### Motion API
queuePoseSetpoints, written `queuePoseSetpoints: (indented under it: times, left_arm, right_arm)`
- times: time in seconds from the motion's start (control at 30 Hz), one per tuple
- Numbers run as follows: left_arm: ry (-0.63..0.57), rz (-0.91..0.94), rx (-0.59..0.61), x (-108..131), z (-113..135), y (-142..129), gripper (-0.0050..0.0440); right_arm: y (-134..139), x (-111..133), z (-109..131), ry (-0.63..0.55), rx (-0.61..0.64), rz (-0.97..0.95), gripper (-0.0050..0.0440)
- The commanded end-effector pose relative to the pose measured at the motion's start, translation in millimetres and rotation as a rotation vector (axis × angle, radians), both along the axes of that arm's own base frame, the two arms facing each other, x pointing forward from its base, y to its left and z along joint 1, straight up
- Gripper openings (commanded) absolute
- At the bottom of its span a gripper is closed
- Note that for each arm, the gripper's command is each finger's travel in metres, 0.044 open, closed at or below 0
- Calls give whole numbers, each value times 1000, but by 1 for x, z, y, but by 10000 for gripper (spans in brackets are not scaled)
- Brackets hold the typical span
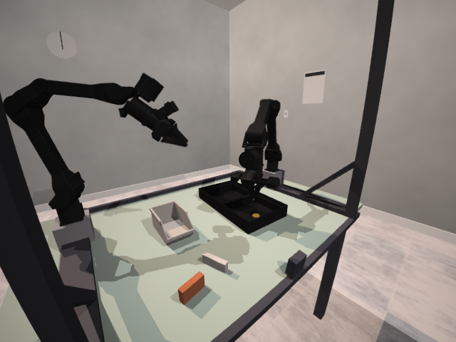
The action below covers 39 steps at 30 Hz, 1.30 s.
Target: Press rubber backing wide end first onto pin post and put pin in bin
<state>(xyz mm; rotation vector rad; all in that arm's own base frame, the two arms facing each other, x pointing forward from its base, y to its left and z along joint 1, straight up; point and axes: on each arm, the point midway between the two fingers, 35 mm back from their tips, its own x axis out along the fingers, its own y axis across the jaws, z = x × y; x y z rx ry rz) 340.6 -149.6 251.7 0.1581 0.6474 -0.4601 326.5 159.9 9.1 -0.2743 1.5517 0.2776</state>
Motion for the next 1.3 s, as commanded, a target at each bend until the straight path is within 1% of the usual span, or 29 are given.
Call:
queuePoseSetpoints:
  times: [0.0, 0.27, 0.3, 0.43, 0.6, 0.77, 0.87, 1.0, 1.2, 1.23, 1.27]
  left_arm:
    - [-25, -10, -9, -3, 9, 1, 440]
    - [-24, -5, -10, -1, 10, 0, 440]
    - [-24, -5, -10, -1, 10, 0, 440]
    - [-24, -5, -10, -1, 10, 0, 440]
    - [-24, -5, -10, -1, 10, 0, 440]
    - [-24, -5, -10, -1, 10, 0, 440]
    - [-24, -5, -10, -1, 10, 0, 440]
    - [-24, -5, -10, -1, 10, 0, 440]
    - [-24, -5, -10, -1, 10, 0, 440]
    - [-24, -5, -10, -1, 10, 0, 440]
    - [-24, -5, -10, -1, 10, 0, 440]
  right_arm:
    - [18, 7, 6, -18, 3, -5, -50]
    - [20, 8, 6, -18, 4, -9, -50]
    - [21, 8, 10, -26, 10, -5, -50]
    - [18, 7, -1, -11, 1, -5, -50]
    - [17, 3, -23, -2, -4, -4, -50]
    - [17, 3, -39, -2, -4, -4, -50]
    - [17, 3, -42, -2, -4, -4, -50]
    - [20, 7, -36, -19, 6, -4, -50]
    - [20, 8, -34, -22, 9, -5, -50]
    - [18, 3, -44, -2, -2, -4, -50]
    - [18, 2, -47, -1, -3, -4, -50]
